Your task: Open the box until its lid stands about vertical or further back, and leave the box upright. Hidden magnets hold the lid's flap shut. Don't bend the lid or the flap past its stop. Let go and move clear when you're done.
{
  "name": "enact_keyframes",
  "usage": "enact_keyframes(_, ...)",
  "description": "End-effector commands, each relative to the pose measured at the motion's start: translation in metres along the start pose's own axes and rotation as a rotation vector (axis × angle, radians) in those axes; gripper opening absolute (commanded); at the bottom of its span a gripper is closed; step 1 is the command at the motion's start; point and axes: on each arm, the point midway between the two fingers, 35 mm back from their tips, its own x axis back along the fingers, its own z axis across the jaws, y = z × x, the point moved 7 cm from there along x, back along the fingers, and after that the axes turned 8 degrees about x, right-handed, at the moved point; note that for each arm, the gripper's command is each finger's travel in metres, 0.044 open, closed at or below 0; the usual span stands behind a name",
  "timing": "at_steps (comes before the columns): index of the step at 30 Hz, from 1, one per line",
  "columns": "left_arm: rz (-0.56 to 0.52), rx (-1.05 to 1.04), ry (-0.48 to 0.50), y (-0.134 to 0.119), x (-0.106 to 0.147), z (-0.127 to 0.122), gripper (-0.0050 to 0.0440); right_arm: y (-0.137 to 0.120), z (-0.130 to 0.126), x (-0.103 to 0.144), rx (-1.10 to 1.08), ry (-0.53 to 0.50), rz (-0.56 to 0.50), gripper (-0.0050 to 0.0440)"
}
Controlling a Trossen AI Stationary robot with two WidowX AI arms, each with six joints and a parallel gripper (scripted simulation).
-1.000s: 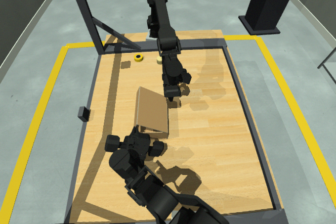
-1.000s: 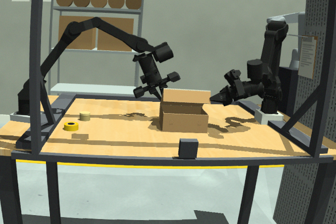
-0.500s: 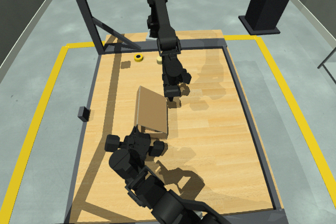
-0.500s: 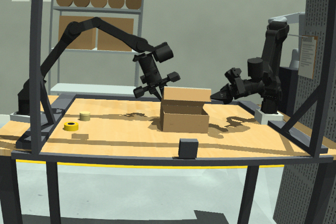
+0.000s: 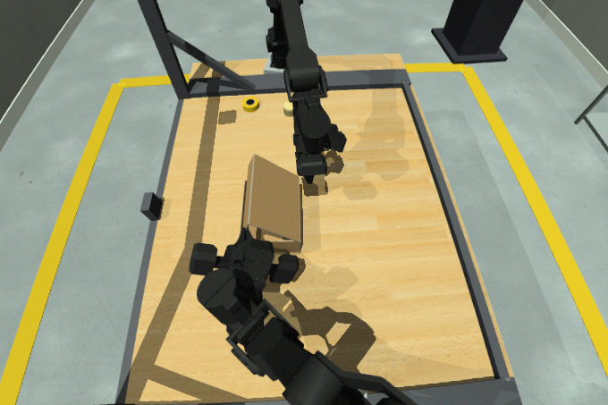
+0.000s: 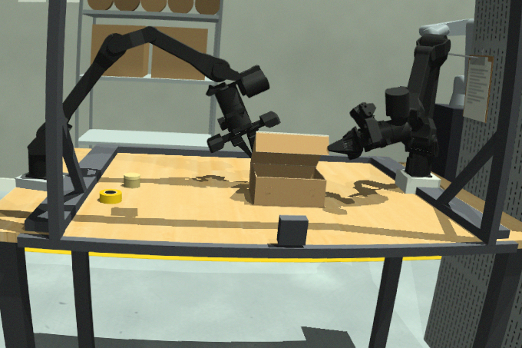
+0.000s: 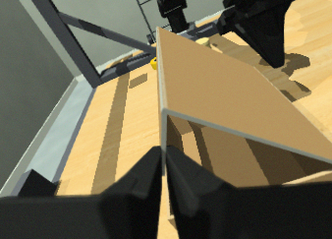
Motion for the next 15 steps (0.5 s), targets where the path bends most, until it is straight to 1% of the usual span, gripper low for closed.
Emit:
enact_keyframes(1,-0.001,0.001,-0.015,0.0001,0.0063,-0.0031,-0.0050,0.0104,0.0051,0.0012,-0.022,0.015,-0.023,0.0009)
enact_keyframes(7,-0.001,0.001,-0.015,0.0001,0.0063,-0.0031,-0.0050,0.0081,0.0059,0.0017,-0.020,0.011,-0.018,0.0009)
enact_keyframes(15,-0.001,0.001,-0.015,0.0001,0.0063,-0.0031,-0.0050,0.0139,0.0050,0.0043,-0.022,0.015,-0.023,0.0009)
